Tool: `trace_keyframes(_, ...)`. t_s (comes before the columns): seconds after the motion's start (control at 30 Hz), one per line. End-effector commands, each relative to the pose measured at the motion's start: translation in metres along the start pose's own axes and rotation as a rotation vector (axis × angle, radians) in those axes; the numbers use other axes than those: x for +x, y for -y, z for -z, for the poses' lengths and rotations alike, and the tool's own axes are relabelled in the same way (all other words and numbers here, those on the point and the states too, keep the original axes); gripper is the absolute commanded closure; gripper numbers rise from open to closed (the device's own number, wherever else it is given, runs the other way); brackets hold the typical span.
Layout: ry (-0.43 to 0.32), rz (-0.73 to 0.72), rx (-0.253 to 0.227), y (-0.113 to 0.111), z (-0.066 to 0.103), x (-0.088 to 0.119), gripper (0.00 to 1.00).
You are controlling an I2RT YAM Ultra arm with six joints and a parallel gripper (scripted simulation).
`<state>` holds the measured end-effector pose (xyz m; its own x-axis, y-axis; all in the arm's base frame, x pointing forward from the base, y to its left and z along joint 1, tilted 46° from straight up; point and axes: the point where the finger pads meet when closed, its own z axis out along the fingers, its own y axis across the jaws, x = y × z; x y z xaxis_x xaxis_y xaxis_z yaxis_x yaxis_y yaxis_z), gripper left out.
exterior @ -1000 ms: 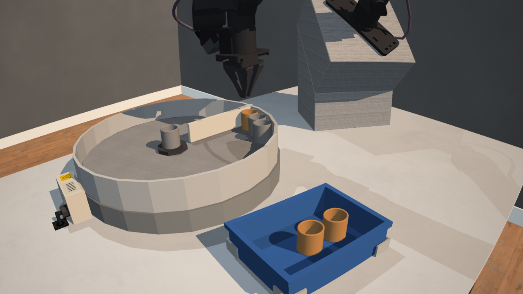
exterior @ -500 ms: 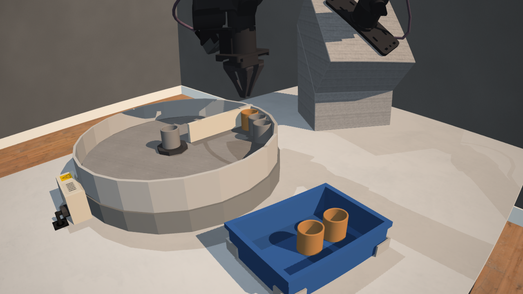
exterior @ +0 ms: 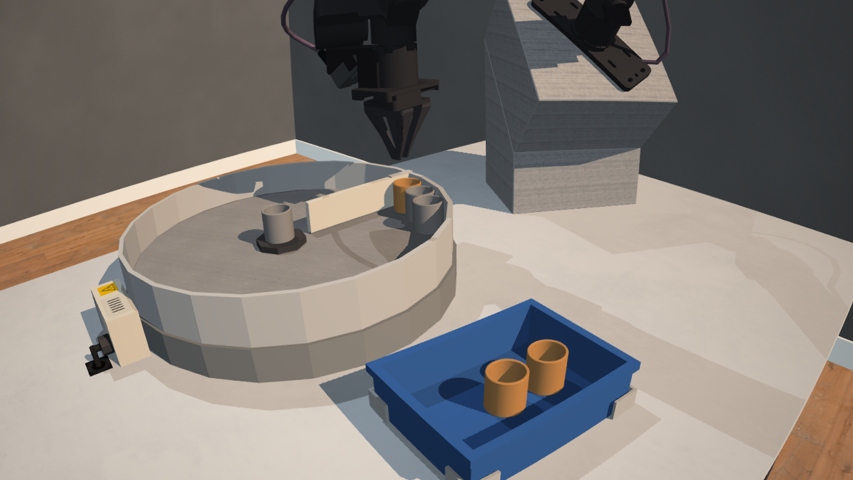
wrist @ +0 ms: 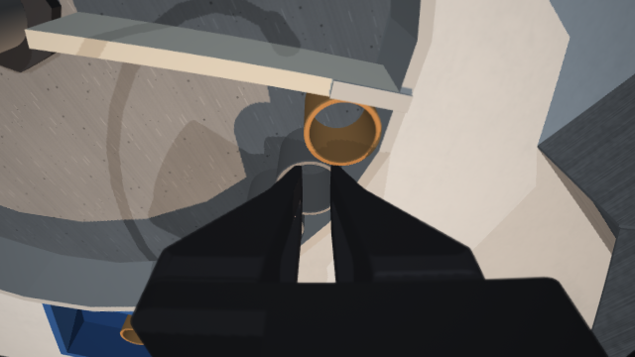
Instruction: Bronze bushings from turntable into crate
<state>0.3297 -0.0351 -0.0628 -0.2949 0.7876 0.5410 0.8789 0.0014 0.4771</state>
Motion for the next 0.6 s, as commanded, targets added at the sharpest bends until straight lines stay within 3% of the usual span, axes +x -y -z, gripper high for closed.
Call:
trace_keyframes(0.0, 0.032, 0.012, -0.037, -0.0176, 0.0142, -0.0089, 0.87)
trace_keyframes(0.57, 0.032, 0.012, -0.037, -0.0196, 0.0142, -0.0093, 0.87)
